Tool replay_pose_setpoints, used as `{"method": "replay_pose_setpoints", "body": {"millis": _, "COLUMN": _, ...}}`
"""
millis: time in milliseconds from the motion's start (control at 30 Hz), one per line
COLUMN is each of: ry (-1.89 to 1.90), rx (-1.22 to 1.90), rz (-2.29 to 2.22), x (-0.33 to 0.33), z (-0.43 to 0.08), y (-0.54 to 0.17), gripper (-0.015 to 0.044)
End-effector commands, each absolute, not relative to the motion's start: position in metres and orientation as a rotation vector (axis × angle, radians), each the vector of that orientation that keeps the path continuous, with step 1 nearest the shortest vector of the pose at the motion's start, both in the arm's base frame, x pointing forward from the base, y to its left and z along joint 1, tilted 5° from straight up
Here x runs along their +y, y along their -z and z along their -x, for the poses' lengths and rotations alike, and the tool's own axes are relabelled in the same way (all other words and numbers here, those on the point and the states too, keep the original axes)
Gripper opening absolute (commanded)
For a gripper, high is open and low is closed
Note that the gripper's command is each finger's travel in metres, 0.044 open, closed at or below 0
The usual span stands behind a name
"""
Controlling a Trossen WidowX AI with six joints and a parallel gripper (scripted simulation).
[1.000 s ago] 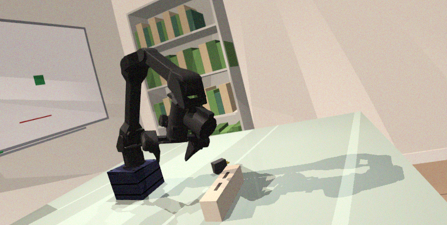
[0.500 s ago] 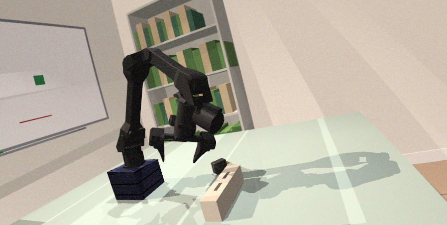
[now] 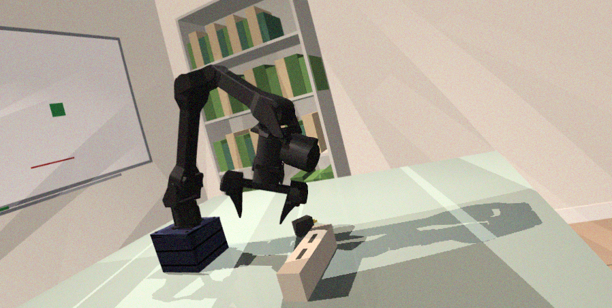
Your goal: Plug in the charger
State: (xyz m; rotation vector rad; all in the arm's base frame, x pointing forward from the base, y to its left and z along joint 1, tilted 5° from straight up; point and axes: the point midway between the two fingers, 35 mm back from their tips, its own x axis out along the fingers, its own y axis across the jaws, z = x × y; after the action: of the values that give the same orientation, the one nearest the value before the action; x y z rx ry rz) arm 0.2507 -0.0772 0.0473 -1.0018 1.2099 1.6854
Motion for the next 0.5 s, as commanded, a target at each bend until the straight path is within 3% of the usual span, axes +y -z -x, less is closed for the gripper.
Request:
{"method": "replay_pose_setpoints", "body": {"millis": 0, "ry": -1.610, "rx": 1.266, "rz": 0.995, "x": -0.070, "z": -0.255, "y": -0.046, "gripper": 0.0440}}
{"method": "replay_pose_setpoints", "body": {"millis": 467, "ry": -1.346, "rx": 1.403, "rz": 0.938, "x": -0.043, "z": -0.270, "y": -0.040, "gripper": 0.0440}}
